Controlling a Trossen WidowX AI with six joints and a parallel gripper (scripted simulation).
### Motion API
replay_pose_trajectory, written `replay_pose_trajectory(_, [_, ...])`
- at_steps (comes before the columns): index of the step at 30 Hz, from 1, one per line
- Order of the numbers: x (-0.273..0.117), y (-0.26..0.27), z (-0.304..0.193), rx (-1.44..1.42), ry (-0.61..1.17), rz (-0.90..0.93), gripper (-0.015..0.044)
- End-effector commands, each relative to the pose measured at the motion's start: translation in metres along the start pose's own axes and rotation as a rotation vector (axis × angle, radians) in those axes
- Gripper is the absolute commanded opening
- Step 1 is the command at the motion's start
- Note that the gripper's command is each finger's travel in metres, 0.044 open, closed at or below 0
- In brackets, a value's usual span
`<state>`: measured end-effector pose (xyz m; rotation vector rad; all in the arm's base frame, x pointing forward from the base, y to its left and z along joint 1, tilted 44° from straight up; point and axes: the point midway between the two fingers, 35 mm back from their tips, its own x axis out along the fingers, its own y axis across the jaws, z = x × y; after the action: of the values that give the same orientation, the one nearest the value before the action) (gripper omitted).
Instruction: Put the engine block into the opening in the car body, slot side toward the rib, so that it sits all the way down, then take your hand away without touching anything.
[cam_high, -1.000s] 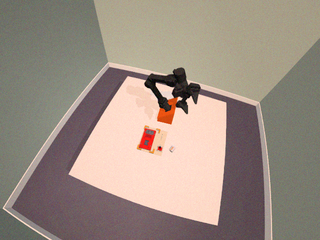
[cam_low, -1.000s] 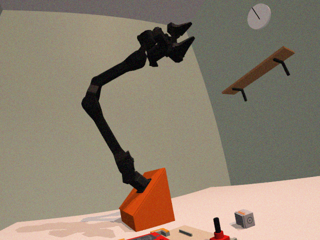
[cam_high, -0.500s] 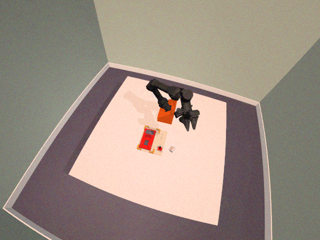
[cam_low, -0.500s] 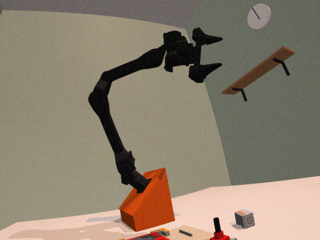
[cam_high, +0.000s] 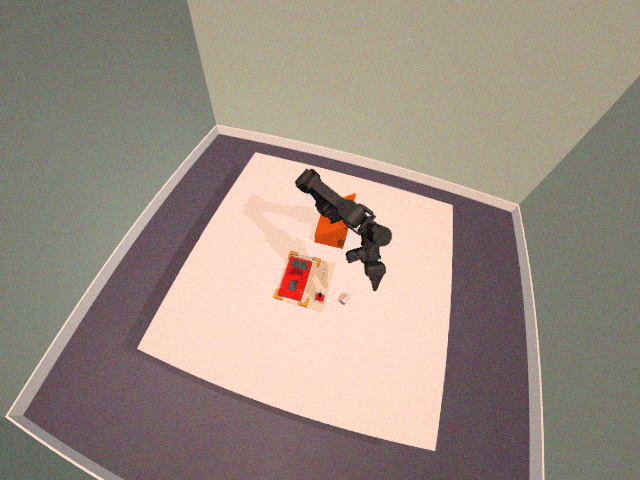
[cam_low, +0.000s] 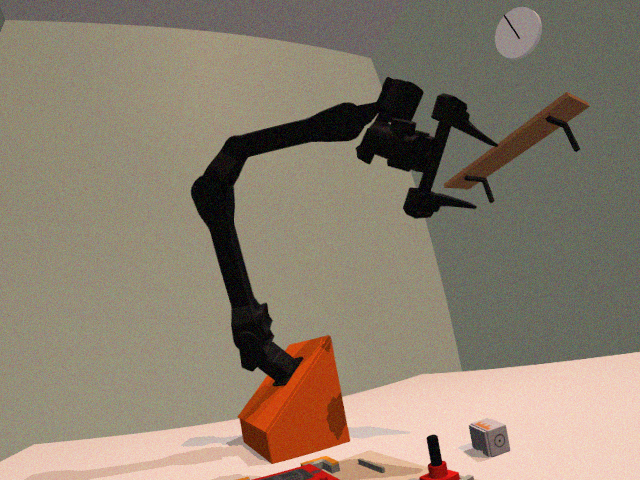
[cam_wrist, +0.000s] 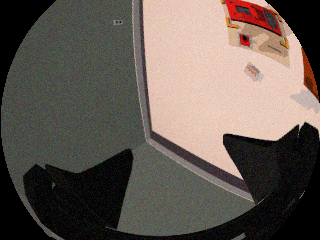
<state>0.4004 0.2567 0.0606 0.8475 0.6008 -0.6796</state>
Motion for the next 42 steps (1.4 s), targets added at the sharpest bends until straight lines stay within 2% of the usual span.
replay_pose_trajectory(1, [0.022, -0.022, 0.006, 0.079, -0.025, -0.098, 0.0440])
replay_pose_trajectory(14, [0.078, -0.097, 0.035, 0.346, -0.182, -0.403, 0.0440])
replay_pose_trajectory(27, [0.107, -0.175, 0.066, 0.597, -0.423, -0.671, 0.0440])
replay_pose_trajectory(33, [0.110, -0.180, 0.068, 0.608, -0.438, -0.684, 0.0440])
replay_pose_trajectory(38, [0.151, -0.222, 0.079, 0.608, -0.440, -0.683, 0.0440])
replay_pose_trajectory(42, [0.153, -0.224, 0.079, 0.608, -0.440, -0.683, 0.0440])
